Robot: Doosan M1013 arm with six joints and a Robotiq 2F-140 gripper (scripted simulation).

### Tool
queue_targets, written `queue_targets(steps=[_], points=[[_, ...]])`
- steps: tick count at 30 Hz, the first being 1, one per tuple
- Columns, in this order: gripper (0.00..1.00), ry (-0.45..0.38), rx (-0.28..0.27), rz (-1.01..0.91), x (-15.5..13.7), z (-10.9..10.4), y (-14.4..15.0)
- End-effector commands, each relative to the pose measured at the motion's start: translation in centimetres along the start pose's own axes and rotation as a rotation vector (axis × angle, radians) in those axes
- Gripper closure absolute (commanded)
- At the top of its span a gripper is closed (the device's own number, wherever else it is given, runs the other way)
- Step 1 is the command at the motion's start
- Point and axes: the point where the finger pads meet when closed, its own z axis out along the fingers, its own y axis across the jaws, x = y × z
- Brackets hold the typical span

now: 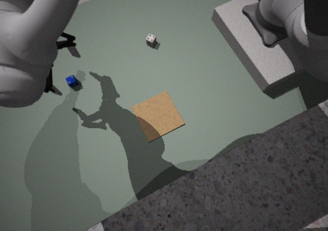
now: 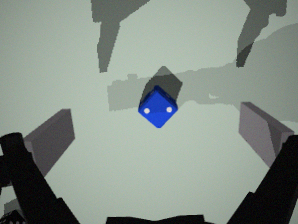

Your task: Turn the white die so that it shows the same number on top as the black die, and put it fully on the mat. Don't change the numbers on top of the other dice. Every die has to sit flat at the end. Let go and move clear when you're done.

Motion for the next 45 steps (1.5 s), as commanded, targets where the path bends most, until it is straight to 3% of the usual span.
queue_targets(steps=[1, 3, 12, 16, 45], points=[[0.00, -0.001, 0.000, 0.002, -0.1, -1.5, 0.3], [0.00, -0.001, 0.000, 0.002, -0.1, -1.5, 0.3], [0.00, -0.001, 0.000, 0.002, -0.1, -7.0, 0.3], [0.00, -0.001, 0.000, 0.002, -0.1, -8.2, 0.3], [0.00, -0.001, 0.000, 0.002, -0.1, -8.4, 0.3]])
